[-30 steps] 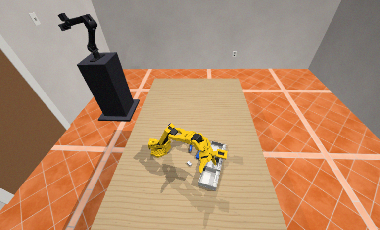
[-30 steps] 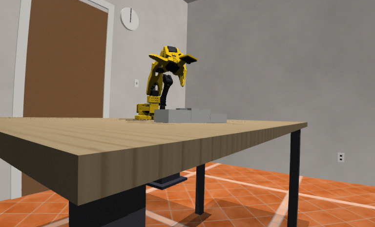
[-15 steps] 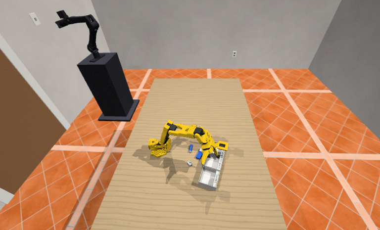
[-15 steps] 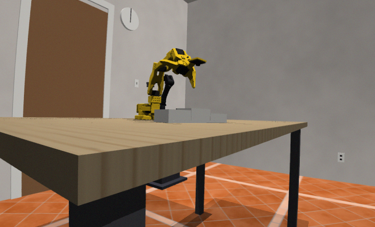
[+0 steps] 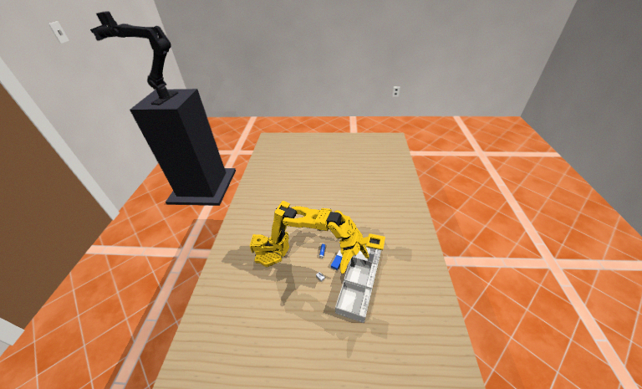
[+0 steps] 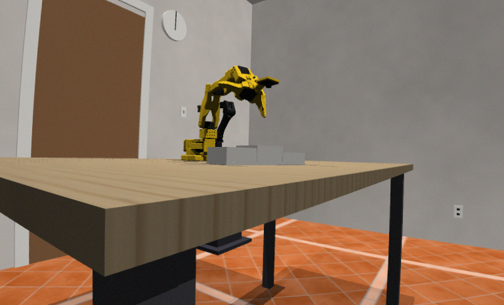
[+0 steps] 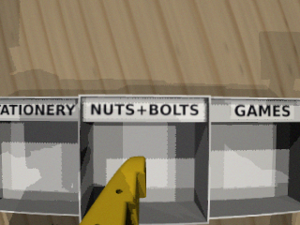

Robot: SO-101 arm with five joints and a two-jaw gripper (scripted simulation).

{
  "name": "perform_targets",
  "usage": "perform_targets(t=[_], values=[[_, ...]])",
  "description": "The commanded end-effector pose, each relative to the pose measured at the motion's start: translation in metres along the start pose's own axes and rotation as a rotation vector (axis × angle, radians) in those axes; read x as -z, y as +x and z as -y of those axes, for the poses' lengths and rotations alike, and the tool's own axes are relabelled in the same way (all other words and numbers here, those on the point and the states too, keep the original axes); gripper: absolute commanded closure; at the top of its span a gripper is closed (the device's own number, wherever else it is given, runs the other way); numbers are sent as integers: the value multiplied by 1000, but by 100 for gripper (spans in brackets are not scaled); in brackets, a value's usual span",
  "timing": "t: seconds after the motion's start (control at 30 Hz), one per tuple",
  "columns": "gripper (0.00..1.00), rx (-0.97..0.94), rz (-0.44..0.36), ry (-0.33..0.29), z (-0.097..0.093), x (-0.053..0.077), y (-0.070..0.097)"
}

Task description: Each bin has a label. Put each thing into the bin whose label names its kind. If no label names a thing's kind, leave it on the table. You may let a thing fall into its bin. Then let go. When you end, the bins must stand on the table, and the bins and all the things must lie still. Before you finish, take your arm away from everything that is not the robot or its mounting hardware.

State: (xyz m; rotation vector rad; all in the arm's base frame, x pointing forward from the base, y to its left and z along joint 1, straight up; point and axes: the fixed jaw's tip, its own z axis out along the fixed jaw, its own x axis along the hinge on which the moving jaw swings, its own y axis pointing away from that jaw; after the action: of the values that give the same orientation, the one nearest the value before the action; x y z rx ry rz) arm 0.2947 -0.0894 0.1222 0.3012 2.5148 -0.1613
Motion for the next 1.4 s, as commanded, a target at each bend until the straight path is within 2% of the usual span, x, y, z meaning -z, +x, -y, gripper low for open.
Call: perform_targets(t=[0.0,0.33,0.37,1.37], values=[[0,-6,75,1,-1,14,-12],[0,-6,75,1,-1,14,-12],[0,-17,104,-5,-4,20,-15],[0,-17,104,-5,-4,20,-15]])
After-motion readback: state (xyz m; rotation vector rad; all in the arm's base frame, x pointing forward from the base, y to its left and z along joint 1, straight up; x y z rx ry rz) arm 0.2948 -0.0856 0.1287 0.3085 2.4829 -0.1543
